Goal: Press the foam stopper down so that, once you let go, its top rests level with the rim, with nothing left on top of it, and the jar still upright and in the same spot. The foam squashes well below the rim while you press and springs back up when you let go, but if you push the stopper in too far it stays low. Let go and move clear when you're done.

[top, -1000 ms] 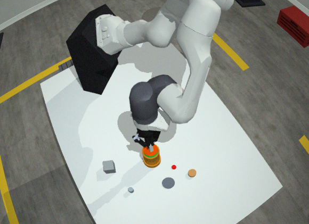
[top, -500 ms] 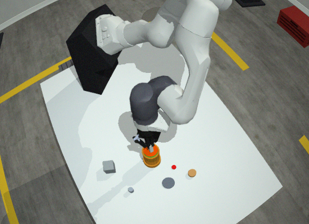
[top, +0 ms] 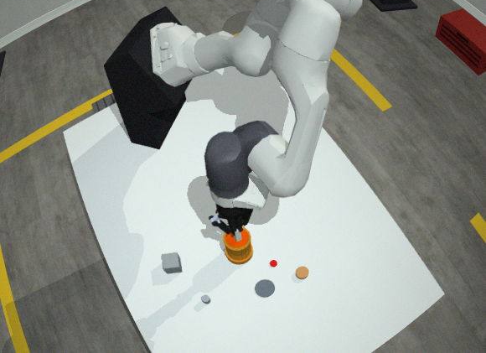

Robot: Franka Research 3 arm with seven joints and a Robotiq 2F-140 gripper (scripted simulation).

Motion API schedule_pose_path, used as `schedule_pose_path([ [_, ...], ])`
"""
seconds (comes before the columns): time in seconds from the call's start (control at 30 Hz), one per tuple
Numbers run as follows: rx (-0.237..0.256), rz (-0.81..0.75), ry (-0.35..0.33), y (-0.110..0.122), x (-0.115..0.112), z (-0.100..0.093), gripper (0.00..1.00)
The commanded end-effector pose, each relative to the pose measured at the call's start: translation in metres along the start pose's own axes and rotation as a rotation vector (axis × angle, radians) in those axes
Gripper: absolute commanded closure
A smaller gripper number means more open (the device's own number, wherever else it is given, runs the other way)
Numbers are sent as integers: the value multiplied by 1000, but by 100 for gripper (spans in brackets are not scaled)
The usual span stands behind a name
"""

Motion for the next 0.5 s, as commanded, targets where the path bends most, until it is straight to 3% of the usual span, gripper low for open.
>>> schedule_pose_path([
  [0.0, 0, -11, -5, -1, -2, 3, 100],
  [0.47, 0, -11, -5, -2, -2, 5, 100],
])
Point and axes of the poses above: the point where the finger pads meet when closed, its own z axis out along the fingers, its own y axis across the jaws, x = y × z, the point moved 9 cm from there along -z, back along the fingers, and after that the axes turned 7 degrees about z, right-handed, at the moved point
